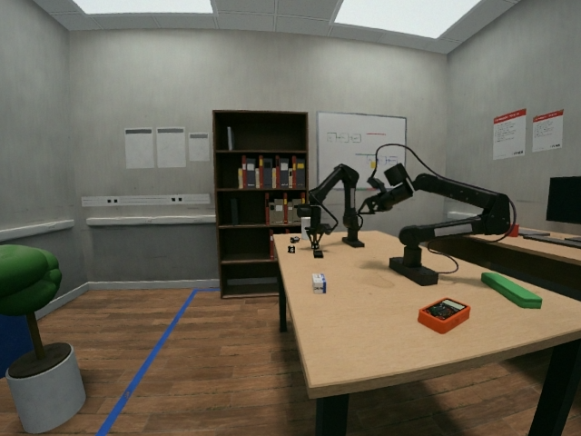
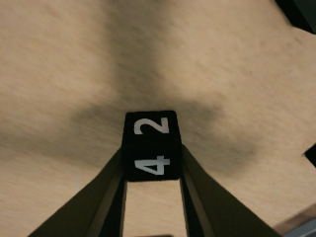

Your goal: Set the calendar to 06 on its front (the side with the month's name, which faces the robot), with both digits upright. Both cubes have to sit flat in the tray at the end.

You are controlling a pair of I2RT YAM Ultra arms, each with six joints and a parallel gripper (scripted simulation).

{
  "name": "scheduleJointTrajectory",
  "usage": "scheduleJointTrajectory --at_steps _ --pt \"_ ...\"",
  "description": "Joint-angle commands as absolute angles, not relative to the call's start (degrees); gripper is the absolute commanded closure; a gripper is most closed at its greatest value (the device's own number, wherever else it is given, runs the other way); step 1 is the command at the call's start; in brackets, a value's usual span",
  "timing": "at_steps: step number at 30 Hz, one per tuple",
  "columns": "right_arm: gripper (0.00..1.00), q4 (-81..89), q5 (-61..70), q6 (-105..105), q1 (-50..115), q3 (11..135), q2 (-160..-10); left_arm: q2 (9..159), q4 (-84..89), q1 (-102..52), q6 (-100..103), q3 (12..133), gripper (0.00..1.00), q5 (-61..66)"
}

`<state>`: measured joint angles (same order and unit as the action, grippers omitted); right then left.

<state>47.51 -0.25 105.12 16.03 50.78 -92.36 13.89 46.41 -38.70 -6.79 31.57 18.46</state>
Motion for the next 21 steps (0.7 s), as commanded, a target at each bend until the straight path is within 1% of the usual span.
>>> scheduleJointTrajectory --at_steps 1,2,4,5,6,8,9,14,21 --pt "0.72 47.5 0.0 105.8 16.1 50.9 -93.6 13.4 45.4 -38.3 -7.1 31.7 0.0 19.2" --pt "0.74 47.5 0.0 105.8 16.1 50.9 -93.6 13.4 45.4 -38.3 -7.1 31.7 0.0 19.2" --pt "0.96 47.5 0.0 105.7 16.1 50.9 -93.6 13.4 45.4 -38.3 -7.1 31.7 0.0 19.2" --pt "1.0 47.5 0.0 105.7 16.1 50.9 -93.6 13.4 45.4 -38.3 -7.1 31.7 0.0 19.2" --pt "1.0 47.5 0.0 105.7 16.1 50.9 -93.6 13.4 45.4 -38.3 -7.1 31.7 0.0 19.2" --pt "0.77 48.6 0.0 105.7 16.1 51.8 -92.9 13.4 45.4 -38.3 -7.1 31.7 0.0 19.2" --pt "0.74 49.1 0.0 105.7 16.1 52.1 -92.6 13.4 45.4 -38.3 -7.1 31.7 0.0 19.2" --pt "0.74 56.6 0.0 105.7 16.0 56.6 -88.9 13.4 45.4 -38.3 -7.1 31.7 0.0 19.2" --pt "0.74 62.2 0.0 105.8 16.0 60.8 -87.6 13.4 45.4 -38.3 -7.1 31.7 0.0 19.2"
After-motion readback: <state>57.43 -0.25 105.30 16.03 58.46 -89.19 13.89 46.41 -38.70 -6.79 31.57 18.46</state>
